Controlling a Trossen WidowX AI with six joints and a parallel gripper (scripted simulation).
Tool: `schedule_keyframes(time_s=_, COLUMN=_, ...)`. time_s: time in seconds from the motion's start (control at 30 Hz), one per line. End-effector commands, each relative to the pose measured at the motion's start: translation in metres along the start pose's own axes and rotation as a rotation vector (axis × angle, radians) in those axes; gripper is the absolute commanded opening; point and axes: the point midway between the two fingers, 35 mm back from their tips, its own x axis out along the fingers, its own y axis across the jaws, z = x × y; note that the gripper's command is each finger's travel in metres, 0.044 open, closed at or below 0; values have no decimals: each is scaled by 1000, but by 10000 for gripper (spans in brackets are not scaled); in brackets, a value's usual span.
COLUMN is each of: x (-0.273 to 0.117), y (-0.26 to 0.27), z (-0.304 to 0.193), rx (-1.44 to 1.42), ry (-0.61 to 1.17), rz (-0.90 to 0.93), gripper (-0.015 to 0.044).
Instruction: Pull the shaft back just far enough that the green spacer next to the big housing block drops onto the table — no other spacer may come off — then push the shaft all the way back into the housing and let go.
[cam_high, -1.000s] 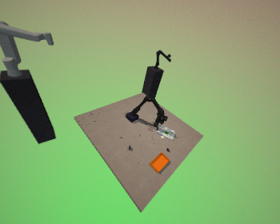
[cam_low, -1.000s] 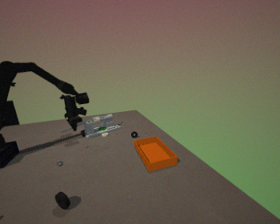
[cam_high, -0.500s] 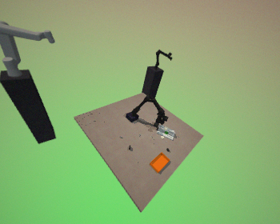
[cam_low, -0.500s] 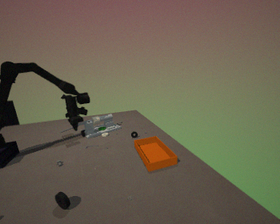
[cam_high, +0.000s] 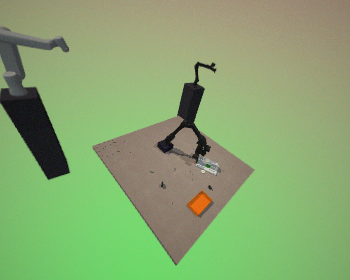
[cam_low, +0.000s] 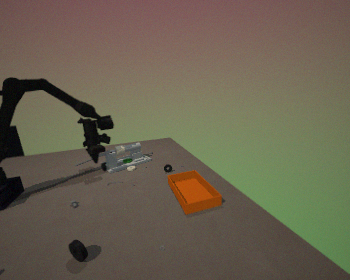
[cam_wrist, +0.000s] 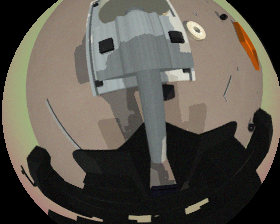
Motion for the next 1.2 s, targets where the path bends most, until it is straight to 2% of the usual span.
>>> schedule_keyframes(time_s=0.0, x=-1, y=0, z=6, rx=-1, ry=-13, rz=-2, gripper=0)
schedule_keyframes(time_s=1.17, x=-2, y=0, z=18, rx=-1, ry=-14, rz=-2, gripper=0)
